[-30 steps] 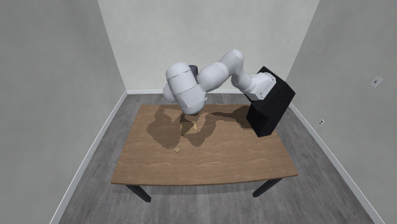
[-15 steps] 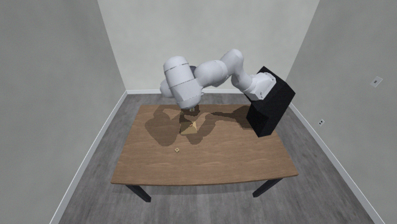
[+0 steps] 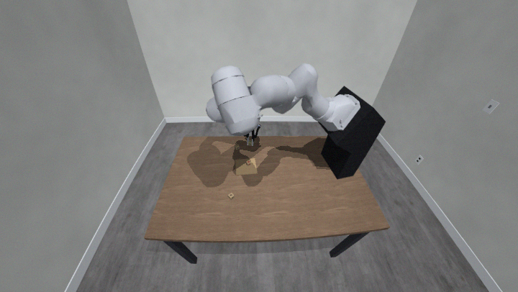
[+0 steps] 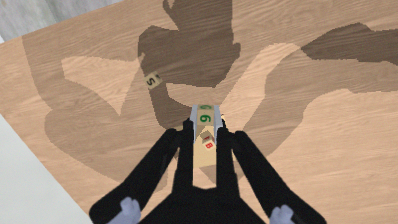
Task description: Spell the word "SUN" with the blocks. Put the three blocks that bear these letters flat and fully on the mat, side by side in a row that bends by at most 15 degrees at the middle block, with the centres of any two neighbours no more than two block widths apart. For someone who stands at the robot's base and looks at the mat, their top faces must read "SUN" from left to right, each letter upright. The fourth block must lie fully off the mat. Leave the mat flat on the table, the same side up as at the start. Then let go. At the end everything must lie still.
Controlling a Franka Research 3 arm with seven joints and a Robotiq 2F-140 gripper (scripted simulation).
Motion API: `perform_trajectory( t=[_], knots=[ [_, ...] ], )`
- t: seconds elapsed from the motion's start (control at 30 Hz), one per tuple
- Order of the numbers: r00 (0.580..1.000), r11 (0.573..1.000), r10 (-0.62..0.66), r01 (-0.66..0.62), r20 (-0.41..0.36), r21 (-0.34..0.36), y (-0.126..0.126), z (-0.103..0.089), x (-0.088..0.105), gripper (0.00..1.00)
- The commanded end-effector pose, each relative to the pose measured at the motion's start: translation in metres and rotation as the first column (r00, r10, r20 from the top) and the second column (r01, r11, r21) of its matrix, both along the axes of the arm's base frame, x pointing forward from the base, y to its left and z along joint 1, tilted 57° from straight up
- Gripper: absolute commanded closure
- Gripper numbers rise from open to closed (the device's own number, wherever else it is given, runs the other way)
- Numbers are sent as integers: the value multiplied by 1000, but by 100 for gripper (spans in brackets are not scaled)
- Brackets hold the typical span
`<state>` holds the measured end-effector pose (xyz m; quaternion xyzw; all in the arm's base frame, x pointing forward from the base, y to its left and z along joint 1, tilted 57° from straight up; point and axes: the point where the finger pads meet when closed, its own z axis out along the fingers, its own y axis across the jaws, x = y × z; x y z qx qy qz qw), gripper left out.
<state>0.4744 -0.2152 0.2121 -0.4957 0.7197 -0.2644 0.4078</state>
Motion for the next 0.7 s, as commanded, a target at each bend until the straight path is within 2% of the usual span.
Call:
perform_trajectory(
  t=[0.0,0.1,0.13,0.6,0.67],
  knots=[
    [997,990,-81,82,-12,112,-3,0,0,87],
    [996,988,-89,90,-13,124,-3,0,0,87],
    [994,981,-110,111,-16,158,-3,-1,1,87],
    [975,916,-218,221,-48,334,-3,-2,5,87],
    [975,916,-218,221,-48,334,-3,-2,5,87]
  ],
)
